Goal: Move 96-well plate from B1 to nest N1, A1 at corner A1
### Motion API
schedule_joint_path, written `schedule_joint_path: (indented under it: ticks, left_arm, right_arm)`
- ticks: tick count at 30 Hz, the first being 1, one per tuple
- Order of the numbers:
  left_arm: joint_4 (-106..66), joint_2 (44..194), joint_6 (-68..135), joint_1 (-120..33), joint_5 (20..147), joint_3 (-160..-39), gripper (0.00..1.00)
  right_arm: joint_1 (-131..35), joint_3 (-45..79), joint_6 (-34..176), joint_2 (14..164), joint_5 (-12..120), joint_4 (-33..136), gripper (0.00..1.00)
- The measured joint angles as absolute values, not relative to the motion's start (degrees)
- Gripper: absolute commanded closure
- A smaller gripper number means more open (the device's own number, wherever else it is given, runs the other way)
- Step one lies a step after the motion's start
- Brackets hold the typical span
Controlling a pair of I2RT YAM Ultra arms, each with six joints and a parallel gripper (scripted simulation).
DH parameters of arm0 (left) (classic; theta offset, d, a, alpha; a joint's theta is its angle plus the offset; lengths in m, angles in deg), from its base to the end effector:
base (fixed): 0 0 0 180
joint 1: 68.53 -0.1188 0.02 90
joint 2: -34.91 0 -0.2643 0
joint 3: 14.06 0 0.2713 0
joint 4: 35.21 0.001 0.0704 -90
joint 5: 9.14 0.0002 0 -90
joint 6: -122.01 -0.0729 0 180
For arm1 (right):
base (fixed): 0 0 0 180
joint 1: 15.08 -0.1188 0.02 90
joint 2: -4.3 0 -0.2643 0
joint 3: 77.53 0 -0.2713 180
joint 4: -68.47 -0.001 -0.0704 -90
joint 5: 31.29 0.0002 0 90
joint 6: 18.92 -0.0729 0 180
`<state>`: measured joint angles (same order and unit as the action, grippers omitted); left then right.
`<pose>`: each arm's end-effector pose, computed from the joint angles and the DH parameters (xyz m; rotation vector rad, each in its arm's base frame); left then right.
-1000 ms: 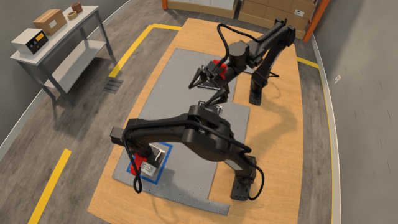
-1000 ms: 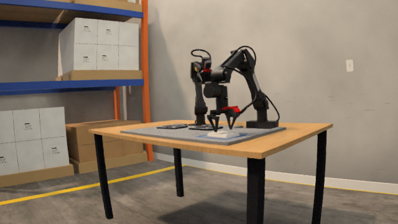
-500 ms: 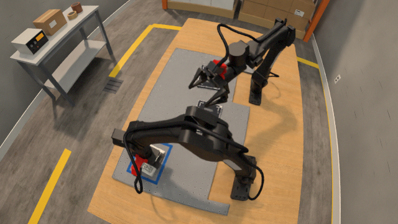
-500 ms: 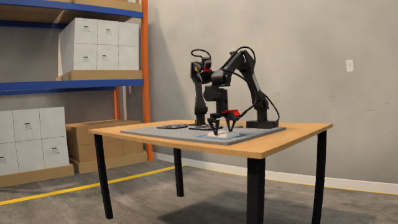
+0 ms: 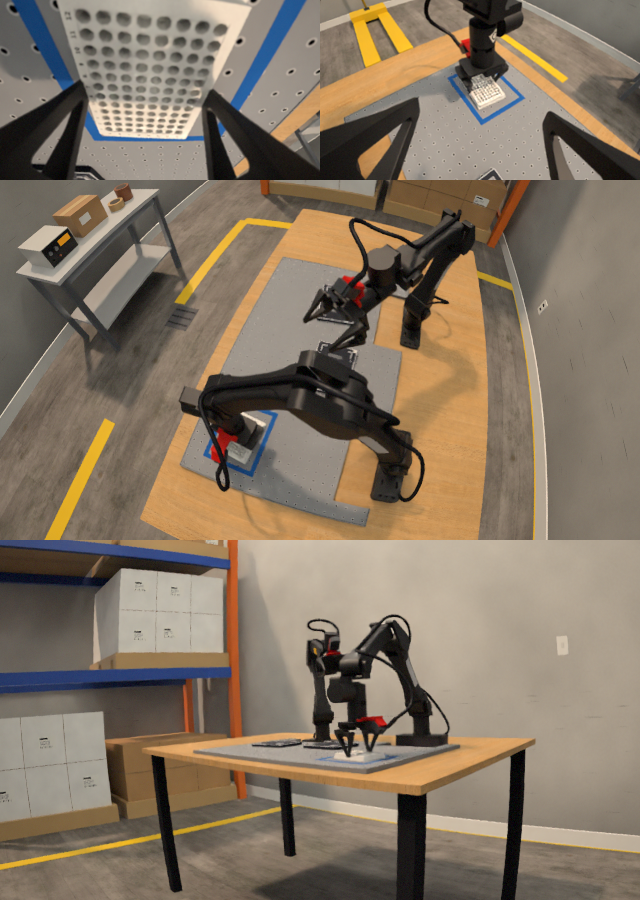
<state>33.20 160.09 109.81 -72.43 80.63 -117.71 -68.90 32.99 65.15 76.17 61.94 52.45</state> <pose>0.4235 0.0302 0.0920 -2.0527 2.3739 0.0040 0.2059 0.2763 0.3133 -0.7534 1.7939 0.6512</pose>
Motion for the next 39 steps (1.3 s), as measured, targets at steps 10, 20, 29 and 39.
schedule_joint_path:
  ticks: [10,20,29,39]
  left_arm:
    - [37.68,159.61,109.81,-72.43,80.63,-120.27,0.21]
    - [41.55,157.51,110.55,-72.43,80.63,-123.96,0.21]
    - [39.63,152.88,117.53,-66.87,80.87,-115.70,0.21]
    - [36.31,143.29,132.69,-48.67,81.38,-102.24,0.21]
  right_arm:
    - [-68.90,32.99,65.15,76.17,61.94,52.45,0.00]
    - [-68.90,32.97,65.08,76.15,61.89,51.64,0.00]
    - [-67.55,32.27,65.72,68.70,60.67,35.97,0.00]
    - [-63.59,22.41,66.42,49.92,59.38,7.97,0.00]
